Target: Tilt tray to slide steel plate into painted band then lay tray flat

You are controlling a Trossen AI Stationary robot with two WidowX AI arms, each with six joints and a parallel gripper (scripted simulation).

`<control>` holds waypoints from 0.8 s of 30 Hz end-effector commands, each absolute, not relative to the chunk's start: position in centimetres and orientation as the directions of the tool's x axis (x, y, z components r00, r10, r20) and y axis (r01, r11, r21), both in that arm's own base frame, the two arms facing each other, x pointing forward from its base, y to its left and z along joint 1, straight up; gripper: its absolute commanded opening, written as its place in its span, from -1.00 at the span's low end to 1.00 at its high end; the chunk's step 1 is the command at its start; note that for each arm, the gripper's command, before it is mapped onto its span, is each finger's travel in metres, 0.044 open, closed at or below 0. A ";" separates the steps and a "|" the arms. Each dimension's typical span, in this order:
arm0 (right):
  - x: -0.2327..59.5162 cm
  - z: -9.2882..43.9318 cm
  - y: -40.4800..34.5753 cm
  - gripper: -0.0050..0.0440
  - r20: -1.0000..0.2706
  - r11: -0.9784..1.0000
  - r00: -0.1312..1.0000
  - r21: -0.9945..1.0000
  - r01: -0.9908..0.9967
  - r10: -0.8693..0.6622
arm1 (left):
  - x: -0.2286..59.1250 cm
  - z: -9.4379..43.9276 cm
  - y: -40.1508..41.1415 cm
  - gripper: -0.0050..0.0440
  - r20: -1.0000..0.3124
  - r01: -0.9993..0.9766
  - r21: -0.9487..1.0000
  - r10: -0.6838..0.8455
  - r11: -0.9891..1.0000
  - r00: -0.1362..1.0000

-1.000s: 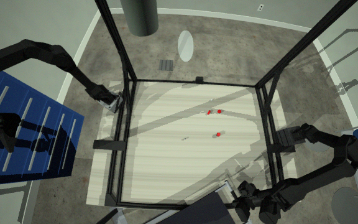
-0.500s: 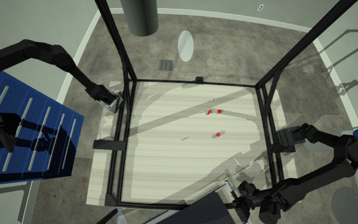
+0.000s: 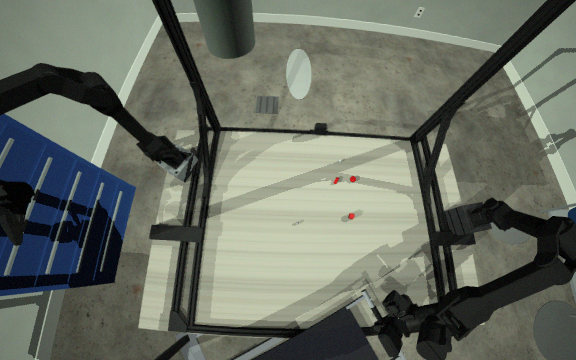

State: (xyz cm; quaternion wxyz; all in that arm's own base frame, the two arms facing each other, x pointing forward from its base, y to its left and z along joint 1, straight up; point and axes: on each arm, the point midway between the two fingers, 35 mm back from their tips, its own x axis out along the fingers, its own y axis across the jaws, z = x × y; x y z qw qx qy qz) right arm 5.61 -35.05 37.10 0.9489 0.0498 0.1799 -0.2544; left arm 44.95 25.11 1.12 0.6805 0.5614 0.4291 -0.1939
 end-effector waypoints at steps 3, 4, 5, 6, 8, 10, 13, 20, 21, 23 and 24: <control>5.6 37.1 -35.0 1.00 -0.367 0.866 0.806 0.000 0.499 -0.465 | 45.1 2.3 25.2 -0.80 -0.793 0.737 0.610 0.224 0.291 0.567; 5.6 37.1 -35.0 1.00 -0.367 0.866 0.806 0.000 0.499 -0.465 | 45.1 2.4 25.2 -0.80 -0.792 0.737 0.610 0.224 0.291 0.568; 5.6 37.1 -35.0 1.00 -0.367 0.866 0.806 0.000 0.499 -0.465 | 45.1 2.4 25.2 -0.80 -0.792 0.736 0.611 0.225 0.291 0.568; 5.6 37.1 -35.0 1.00 -0.367 0.866 0.806 0.000 0.499 -0.465 | 45.1 2.5 25.2 -0.80 -0.791 0.736 0.612 0.225 0.291 0.569; 5.6 37.1 -35.0 1.00 -0.367 0.866 0.806 0.000 0.499 -0.465 | 45.1 2.7 25.2 -0.80 -0.790 0.735 0.613 0.225 0.290 0.570; 5.6 37.1 -35.0 1.00 -0.367 0.866 0.806 0.000 0.499 -0.465 | 45.1 2.8 25.2 -0.80 -0.790 0.734 0.614 0.226 0.290 0.571; 5.6 37.1 -35.0 1.00 -0.367 0.866 0.806 0.000 0.499 -0.465 | 45.1 2.9 25.3 -0.80 -0.789 0.733 0.615 0.226 0.290 0.572; 5.6 37.1 -35.0 1.00 -0.367 0.866 0.806 0.000 0.499 -0.465 | 45.2 3.5 25.3 -0.80 -0.786 0.731 0.618 0.227 0.289 0.574; 5.6 37.1 -35.0 1.00 -0.367 0.866 0.806 0.000 0.499 -0.465 | 45.2 3.5 25.3 -0.80 -0.786 0.731 0.618 0.227 0.289 0.575; 5.6 37.1 -35.0 1.00 -0.367 0.866 0.806 0.000 0.499 -0.465 | 45.2 3.7 25.3 -0.80 -0.785 0.730 0.619 0.228 0.289 0.576; 5.6 37.1 -35.0 1.00 -0.367 0.866 0.806 0.000 0.499 -0.465 | 45.2 3.8 25.3 -0.80 -0.785 0.730 0.620 0.228 0.289 0.576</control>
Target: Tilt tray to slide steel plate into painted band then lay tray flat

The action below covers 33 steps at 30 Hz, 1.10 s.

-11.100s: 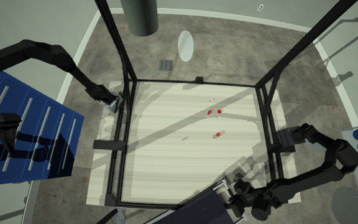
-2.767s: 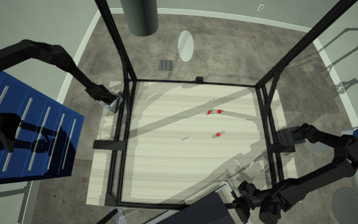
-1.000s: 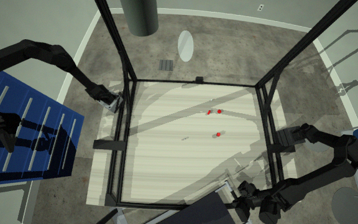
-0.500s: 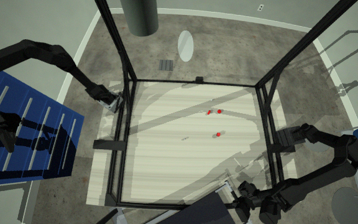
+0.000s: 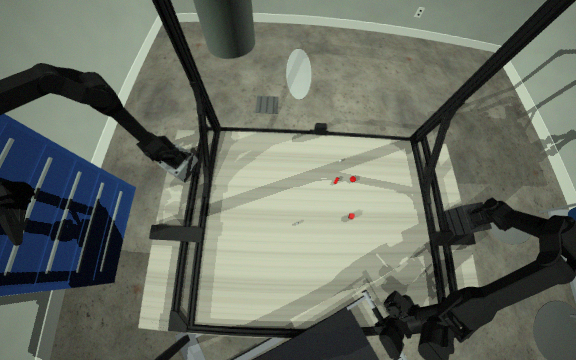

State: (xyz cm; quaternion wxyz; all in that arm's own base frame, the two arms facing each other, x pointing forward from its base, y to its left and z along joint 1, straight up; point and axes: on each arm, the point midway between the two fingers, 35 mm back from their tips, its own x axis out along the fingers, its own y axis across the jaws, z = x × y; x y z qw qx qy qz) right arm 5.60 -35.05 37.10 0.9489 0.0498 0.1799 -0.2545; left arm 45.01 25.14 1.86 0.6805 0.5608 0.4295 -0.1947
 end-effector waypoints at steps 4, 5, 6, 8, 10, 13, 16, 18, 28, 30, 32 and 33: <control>5.6 37.1 -35.0 1.00 -0.367 0.866 0.806 0.000 0.499 -0.465 | 45.2 3.9 25.3 -0.80 -0.784 0.729 0.621 0.228 0.288 0.577; 5.6 37.1 -35.0 1.00 -0.367 0.866 0.806 0.000 0.499 -0.465 | 45.2 3.5 25.3 -0.80 -0.783 0.728 0.622 0.229 0.288 0.579; 5.6 37.1 -35.0 1.00 -0.367 0.866 0.806 0.000 0.499 -0.465 | 45.1 3.0 25.3 -0.80 -0.784 0.729 0.621 0.228 0.288 0.578; 5.6 37.1 -35.0 1.00 -0.367 0.866 0.806 0.000 0.499 -0.465 | 45.1 2.2 25.2 -0.80 -0.790 0.735 0.613 0.225 0.290 0.570; 5.6 37.1 -35.0 1.00 -0.367 0.866 0.806 0.000 0.499 -0.465 | 45.0 2.1 25.2 -0.80 -0.793 0.738 0.609 0.224 0.292 0.566; 5.6 37.1 -35.0 1.00 -0.367 0.866 0.806 0.000 0.499 -0.465 | 44.9 0.4 25.2 -0.80 -0.793 0.738 0.609 0.224 0.292 0.566; 5.6 37.1 -35.0 1.00 -0.367 0.866 0.806 0.000 0.499 -0.465 | 44.6 -4.6 25.1 -0.80 -0.799 0.744 0.601 0.221 0.294 0.559; 5.6 37.1 -35.0 1.00 -0.367 0.866 0.806 0.000 0.499 -0.465 | 44.6 -5.9 25.1 -0.80 -0.809 0.753 0.587 0.216 0.298 0.546; 5.6 37.1 -35.0 1.00 -0.367 0.866 0.806 0.000 0.499 -0.465 | 44.7 -4.3 25.1 -0.80 -0.818 0.761 0.575 0.212 0.301 0.535; 5.6 37.1 -35.0 1.00 -0.367 0.866 0.806 0.000 0.499 -0.465 | 44.7 -3.8 25.1 -0.80 -0.817 0.760 0.576 0.212 0.300 0.536; 5.6 37.1 -35.0 1.00 -0.367 0.866 0.806 0.000 0.499 -0.465 | 44.7 -3.2 25.1 -0.80 -0.817 0.760 0.577 0.212 0.300 0.537; 5.6 37.1 -35.0 1.00 -0.367 0.866 0.806 0.000 0.499 -0.465 | 44.7 -3.0 25.1 -0.80 -0.816 0.759 0.578 0.212 0.300 0.537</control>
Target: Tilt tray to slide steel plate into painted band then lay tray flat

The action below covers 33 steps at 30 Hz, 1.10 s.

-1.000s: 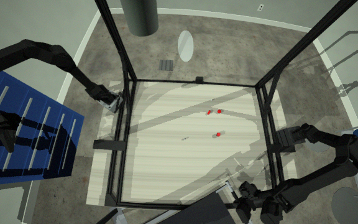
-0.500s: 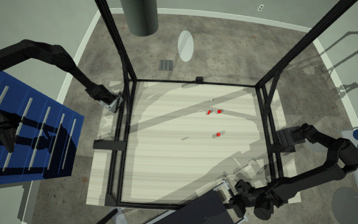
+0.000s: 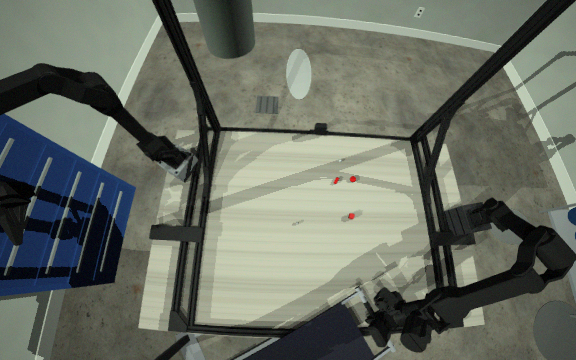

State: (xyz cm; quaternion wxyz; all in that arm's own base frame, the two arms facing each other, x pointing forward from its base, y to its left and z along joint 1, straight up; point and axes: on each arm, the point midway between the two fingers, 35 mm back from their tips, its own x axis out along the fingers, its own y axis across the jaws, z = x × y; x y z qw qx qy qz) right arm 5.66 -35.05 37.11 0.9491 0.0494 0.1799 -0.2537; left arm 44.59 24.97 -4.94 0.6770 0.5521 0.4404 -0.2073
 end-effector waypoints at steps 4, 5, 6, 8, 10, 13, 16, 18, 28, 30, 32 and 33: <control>5.6 37.1 -35.0 1.00 -0.367 0.866 0.806 0.000 0.499 -0.465 | 44.7 -2.2 25.1 -0.80 -0.815 0.758 0.580 0.213 0.299 0.539; 5.6 37.1 -35.0 1.00 -0.367 0.866 0.806 0.000 0.499 -0.465 | 44.7 -2.2 25.1 -0.80 -0.815 0.758 0.580 0.213 0.299 0.539; 5.6 37.1 -35.0 1.00 -0.367 0.866 0.806 0.000 0.499 -0.465 | 44.7 -2.1 25.1 -0.80 -0.813 0.756 0.583 0.214 0.299 0.542; 5.6 37.1 -35.0 1.00 -0.367 0.866 0.806 0.000 0.499 -0.465 | 44.7 -2.0 25.1 -0.80 -0.812 0.755 0.583 0.214 0.299 0.542; 5.6 37.1 -35.0 1.00 -0.367 0.866 0.806 0.000 0.499 -0.465 | 44.8 -1.8 25.1 -0.80 -0.812 0.755 0.584 0.215 0.298 0.543; 5.6 37.1 -35.0 1.00 -0.367 0.866 0.806 0.000 0.499 -0.465 | 44.8 -1.6 25.1 -0.80 -0.811 0.754 0.585 0.215 0.298 0.544; 5.6 37.1 -35.0 1.00 -0.367 0.866 0.806 0.000 0.499 -0.465 | 44.8 -1.3 25.1 -0.80 -0.810 0.754 0.586 0.215 0.298 0.545; 5.6 37.1 -35.0 1.00 -0.367 0.866 0.806 0.000 0.499 -0.465 | 44.8 -1.2 25.1 -0.80 -0.810 0.753 0.587 0.216 0.298 0.546; 5.6 37.1 -35.0 1.00 -0.367 0.866 0.806 0.000 0.499 -0.465 | 44.8 -0.5 25.1 -0.80 -0.807 0.751 0.590 0.217 0.297 0.549; 5.6 37.1 -35.0 1.00 -0.367 0.866 0.806 0.000 0.499 -0.465 | 44.8 -0.4 25.1 -0.80 -0.807 0.750 0.591 0.217 0.297 0.549; 5.6 37.1 -35.0 1.00 -0.367 0.866 0.806 0.000 0.499 -0.465 | 44.9 -0.2 25.1 -0.80 -0.806 0.750 0.592 0.217 0.296 0.550; 5.6 37.1 -35.0 1.00 -0.367 0.866 0.806 0.000 0.499 -0.465 | 44.9 -0.2 25.2 -0.80 -0.806 0.750 0.592 0.218 0.296 0.550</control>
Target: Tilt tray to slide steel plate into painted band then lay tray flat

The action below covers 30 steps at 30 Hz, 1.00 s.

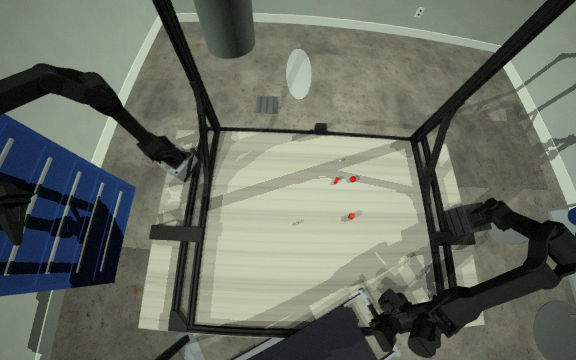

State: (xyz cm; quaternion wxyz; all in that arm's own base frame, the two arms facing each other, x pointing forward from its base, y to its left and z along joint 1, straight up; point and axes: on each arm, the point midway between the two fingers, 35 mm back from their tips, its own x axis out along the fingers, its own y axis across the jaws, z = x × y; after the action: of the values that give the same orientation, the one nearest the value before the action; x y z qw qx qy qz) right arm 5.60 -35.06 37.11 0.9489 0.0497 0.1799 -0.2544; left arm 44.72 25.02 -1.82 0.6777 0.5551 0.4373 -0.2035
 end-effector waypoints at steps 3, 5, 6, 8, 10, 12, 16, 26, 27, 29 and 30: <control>5.6 37.1 -35.0 1.00 -0.367 0.866 0.806 0.000 0.499 -0.465 | 44.9 0.1 25.2 -0.80 -0.805 0.749 0.593 0.218 0.296 0.552; 5.6 37.1 -35.0 1.00 -0.367 0.866 0.806 0.000 0.499 -0.465 | 44.9 0.2 25.2 -0.80 -0.805 0.748 0.594 0.218 0.296 0.552; 5.6 37.1 -35.0 1.00 -0.367 0.866 0.806 0.000 0.499 -0.465 | 44.9 0.2 25.2 -0.80 -0.805 0.748 0.594 0.218 0.296 0.552; 5.6 37.1 -35.0 1.00 -0.367 0.866 0.806 0.000 0.499 -0.465 | 44.9 0.3 25.2 -0.80 -0.804 0.747 0.595 0.219 0.295 0.553; 5.6 37.1 -35.0 1.00 -0.367 0.866 0.806 0.000 0.499 -0.465 | 44.9 0.5 25.2 -0.80 -0.803 0.747 0.596 0.219 0.295 0.554; 5.6 37.1 -35.0 1.00 -0.367 0.866 0.806 0.000 0.499 -0.465 | 44.9 0.6 25.2 -0.80 -0.803 0.746 0.597 0.219 0.295 0.555; 5.6 37.1 -35.0 1.00 -0.367 0.866 0.806 0.000 0.499 -0.465 | 44.9 0.9 25.2 -0.80 -0.801 0.745 0.598 0.220 0.295 0.557; 5.6 37.1 -35.0 1.00 -0.367 0.866 0.806 0.000 0.499 -0.465 | 45.0 1.6 25.2 -0.80 -0.798 0.742 0.603 0.222 0.293 0.561; 5.6 37.1 -35.0 1.00 -0.367 0.866 0.806 0.000 0.499 -0.465 | 45.0 1.6 25.2 -0.80 -0.797 0.742 0.603 0.222 0.293 0.561; 5.6 37.1 -35.0 1.00 -0.367 0.866 0.806 0.000 0.499 -0.465 | 45.0 1.8 25.2 -0.80 -0.797 0.741 0.604 0.222 0.293 0.562; 5.6 37.1 -35.0 1.00 -0.367 0.866 0.806 0.000 0.499 -0.465 | 45.0 1.9 25.2 -0.80 -0.796 0.741 0.605 0.222 0.293 0.562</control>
State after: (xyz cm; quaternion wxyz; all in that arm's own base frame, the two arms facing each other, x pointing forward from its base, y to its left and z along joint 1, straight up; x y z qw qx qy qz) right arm 5.62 -35.06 37.09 0.9490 0.0498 0.1799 -0.2541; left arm 44.85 25.07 0.10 0.6787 0.5578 0.4340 -0.1995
